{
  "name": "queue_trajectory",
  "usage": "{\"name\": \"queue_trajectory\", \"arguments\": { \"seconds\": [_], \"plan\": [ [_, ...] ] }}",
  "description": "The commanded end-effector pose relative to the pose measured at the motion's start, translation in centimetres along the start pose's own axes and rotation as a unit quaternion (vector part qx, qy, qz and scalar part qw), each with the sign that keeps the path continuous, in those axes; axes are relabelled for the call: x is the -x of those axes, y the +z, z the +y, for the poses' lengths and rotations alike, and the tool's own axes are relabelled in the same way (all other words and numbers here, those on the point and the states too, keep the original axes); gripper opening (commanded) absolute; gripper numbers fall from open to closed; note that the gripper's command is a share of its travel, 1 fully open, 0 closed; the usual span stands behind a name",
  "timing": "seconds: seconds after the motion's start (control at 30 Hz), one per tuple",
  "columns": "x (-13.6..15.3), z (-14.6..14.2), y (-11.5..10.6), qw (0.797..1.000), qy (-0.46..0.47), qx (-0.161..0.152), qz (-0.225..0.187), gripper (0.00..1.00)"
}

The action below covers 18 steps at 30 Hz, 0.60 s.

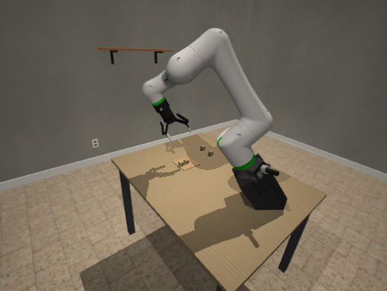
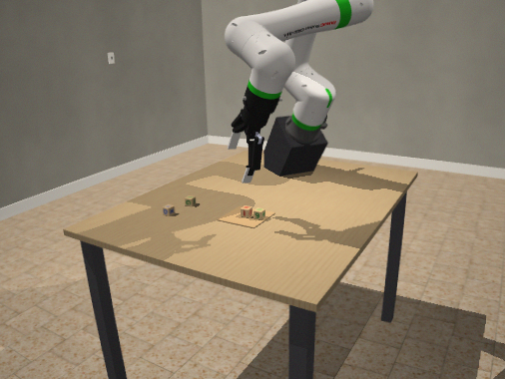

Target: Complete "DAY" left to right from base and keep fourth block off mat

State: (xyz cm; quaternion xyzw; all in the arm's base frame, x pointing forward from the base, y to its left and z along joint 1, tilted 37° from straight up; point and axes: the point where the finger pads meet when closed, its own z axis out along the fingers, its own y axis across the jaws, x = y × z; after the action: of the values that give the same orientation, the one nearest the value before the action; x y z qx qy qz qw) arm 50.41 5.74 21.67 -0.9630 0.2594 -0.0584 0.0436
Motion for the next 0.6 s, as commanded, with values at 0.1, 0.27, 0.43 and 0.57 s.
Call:
{"name": "queue_trajectory", "arguments": {
  "seconds": [0.1, 0.27, 0.43, 0.57],
  "plan": [
    [-1.1, 1.3, -1.8, 0.996, -0.081, 0.018, -0.014, 1.00],
    [-1.1, 1.3, -1.8, 0.996, -0.081, 0.018, -0.014, 1.00],
    [-1.1, 1.3, -1.8, 0.996, -0.081, 0.018, -0.014, 1.00],
    [-1.9, 2.5, -3.3, 0.988, -0.150, 0.030, -0.029, 1.00]
  ]
}}
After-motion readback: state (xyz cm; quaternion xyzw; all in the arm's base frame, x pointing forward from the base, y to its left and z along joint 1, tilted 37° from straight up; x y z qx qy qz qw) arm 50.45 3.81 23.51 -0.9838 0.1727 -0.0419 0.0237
